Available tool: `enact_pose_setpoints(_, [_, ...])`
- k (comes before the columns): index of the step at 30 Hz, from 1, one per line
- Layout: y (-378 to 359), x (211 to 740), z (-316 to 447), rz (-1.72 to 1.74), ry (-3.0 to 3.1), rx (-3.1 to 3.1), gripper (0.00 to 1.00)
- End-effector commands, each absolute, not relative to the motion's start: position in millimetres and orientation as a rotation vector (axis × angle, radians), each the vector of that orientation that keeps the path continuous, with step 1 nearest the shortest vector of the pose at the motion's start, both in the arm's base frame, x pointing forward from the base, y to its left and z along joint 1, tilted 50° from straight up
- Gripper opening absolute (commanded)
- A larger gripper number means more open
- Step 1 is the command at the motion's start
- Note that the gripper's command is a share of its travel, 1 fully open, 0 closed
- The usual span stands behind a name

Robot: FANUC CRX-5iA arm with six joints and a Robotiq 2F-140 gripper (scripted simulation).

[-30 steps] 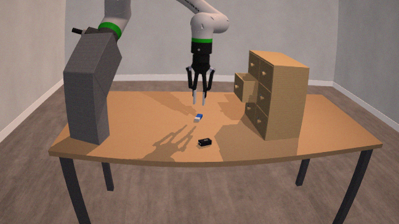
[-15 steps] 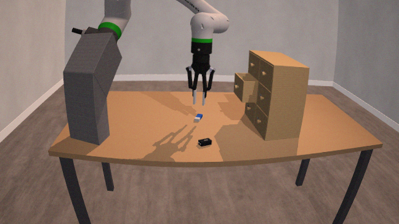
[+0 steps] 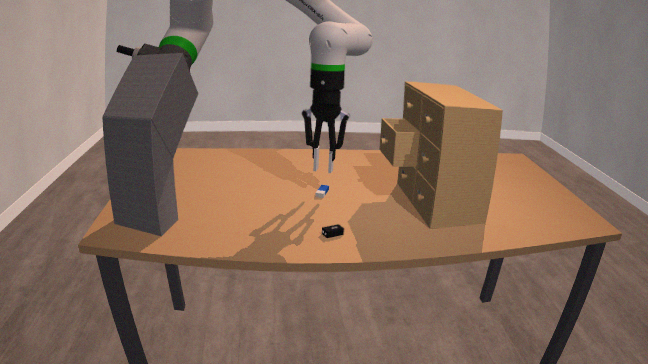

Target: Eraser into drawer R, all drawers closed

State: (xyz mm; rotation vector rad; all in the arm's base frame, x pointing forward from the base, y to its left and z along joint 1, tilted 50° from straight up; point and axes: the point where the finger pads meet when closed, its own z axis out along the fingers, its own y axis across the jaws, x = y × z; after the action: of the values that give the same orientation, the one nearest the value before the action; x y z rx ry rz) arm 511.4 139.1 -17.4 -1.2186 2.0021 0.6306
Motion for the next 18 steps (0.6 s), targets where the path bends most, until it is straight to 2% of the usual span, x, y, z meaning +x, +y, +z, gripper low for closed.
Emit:
enact_pose_setpoints(1, [143.4, 513.5, -21.4, 0.630, 2.002, -1.218, 0.23])
enact_pose_setpoints(18, [168.4, 524.6, -44.1, 0.630, 2.002, -1.218, 0.23])
